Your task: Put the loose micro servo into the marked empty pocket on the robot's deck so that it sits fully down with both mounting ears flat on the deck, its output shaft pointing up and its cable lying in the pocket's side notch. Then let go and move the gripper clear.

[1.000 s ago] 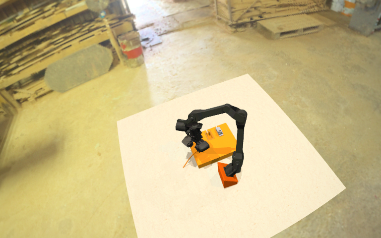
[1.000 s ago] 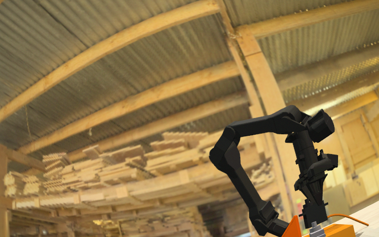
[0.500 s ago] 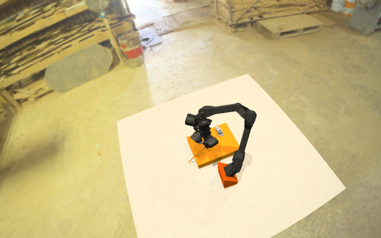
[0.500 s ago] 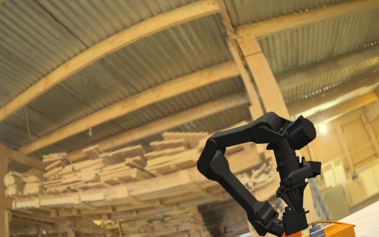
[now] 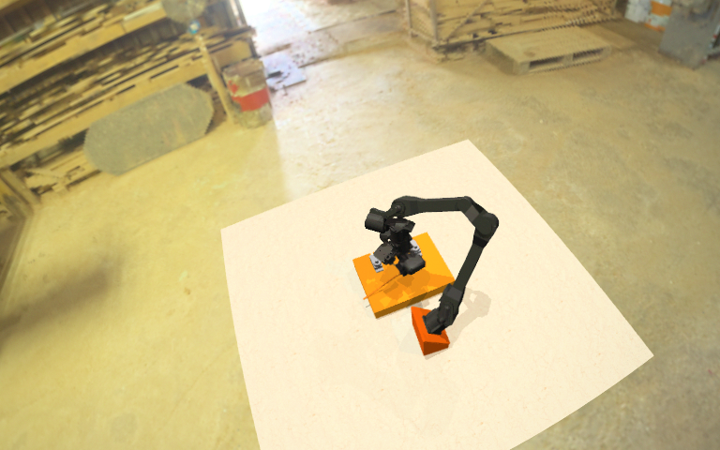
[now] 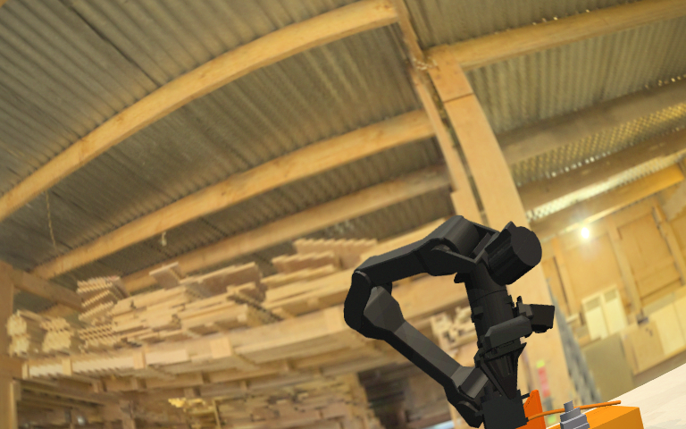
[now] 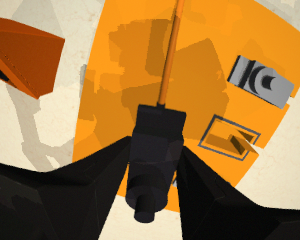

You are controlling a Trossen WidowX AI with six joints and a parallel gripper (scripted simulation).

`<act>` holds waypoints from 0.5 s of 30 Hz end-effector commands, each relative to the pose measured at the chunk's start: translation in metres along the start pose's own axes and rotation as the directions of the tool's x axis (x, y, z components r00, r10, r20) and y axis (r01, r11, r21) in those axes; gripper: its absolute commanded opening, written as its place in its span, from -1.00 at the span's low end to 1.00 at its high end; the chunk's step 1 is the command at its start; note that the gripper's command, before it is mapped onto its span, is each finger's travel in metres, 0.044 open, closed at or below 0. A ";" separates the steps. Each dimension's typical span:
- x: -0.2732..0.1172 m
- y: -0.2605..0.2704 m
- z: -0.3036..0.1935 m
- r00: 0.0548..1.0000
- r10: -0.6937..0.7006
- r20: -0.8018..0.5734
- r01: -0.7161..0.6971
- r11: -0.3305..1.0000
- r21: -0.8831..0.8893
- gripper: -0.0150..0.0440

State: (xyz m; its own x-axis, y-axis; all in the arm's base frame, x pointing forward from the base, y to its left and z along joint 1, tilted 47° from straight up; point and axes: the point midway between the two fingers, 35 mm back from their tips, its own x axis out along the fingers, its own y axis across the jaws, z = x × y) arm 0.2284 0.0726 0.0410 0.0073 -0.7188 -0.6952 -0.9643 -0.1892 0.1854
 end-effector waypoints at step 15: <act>-0.001 0.000 -0.003 1.000 -0.007 -0.002 0.007 0.829 0.560 -0.49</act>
State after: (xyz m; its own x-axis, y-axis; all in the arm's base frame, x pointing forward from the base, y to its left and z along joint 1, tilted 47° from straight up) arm 0.2285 0.0720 0.0432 0.0116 -0.7168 -0.6971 -0.9811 0.1266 -0.1464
